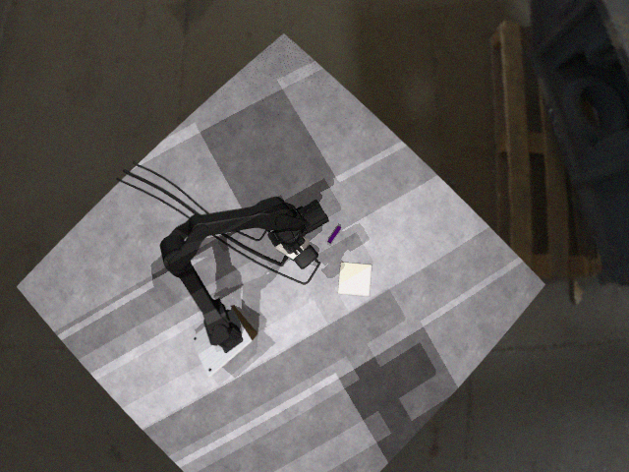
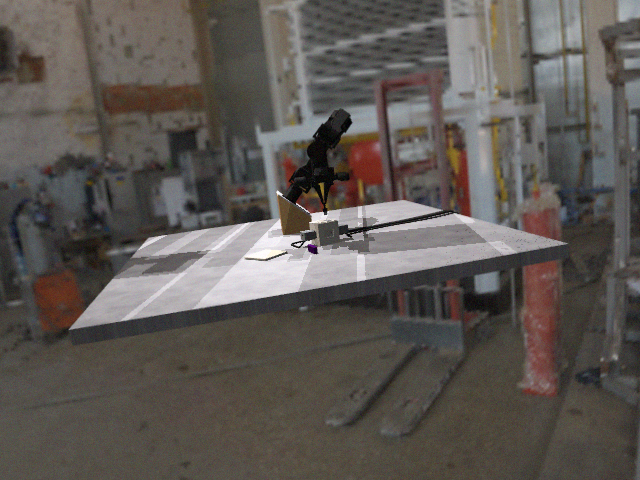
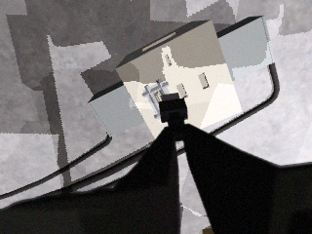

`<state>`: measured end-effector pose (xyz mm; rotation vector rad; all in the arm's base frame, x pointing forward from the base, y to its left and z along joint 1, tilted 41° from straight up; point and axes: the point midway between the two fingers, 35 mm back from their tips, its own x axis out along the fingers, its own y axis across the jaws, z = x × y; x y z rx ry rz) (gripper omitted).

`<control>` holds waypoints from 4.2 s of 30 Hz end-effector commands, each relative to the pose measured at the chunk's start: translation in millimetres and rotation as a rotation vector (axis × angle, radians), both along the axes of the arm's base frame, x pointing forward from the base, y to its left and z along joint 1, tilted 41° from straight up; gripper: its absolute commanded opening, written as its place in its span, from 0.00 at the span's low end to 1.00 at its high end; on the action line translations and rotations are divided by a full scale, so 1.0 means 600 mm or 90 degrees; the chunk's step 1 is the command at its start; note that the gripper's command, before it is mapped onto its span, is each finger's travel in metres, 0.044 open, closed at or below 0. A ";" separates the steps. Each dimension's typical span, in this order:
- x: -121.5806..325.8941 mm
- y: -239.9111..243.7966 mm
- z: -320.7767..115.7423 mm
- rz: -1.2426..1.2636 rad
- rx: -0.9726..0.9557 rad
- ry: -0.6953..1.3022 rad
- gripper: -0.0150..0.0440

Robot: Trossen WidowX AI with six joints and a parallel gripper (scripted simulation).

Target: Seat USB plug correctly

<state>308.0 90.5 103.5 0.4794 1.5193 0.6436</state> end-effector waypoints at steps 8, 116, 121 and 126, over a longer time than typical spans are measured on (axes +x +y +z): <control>0.000 0.000 -0.001 -0.140 -0.011 0.122 0.25; -0.003 0.011 -0.005 -0.590 -0.030 0.546 0.25; -0.004 0.012 -0.005 -0.589 -0.028 0.548 0.25; -0.004 0.013 -0.005 -0.587 -0.027 0.549 0.25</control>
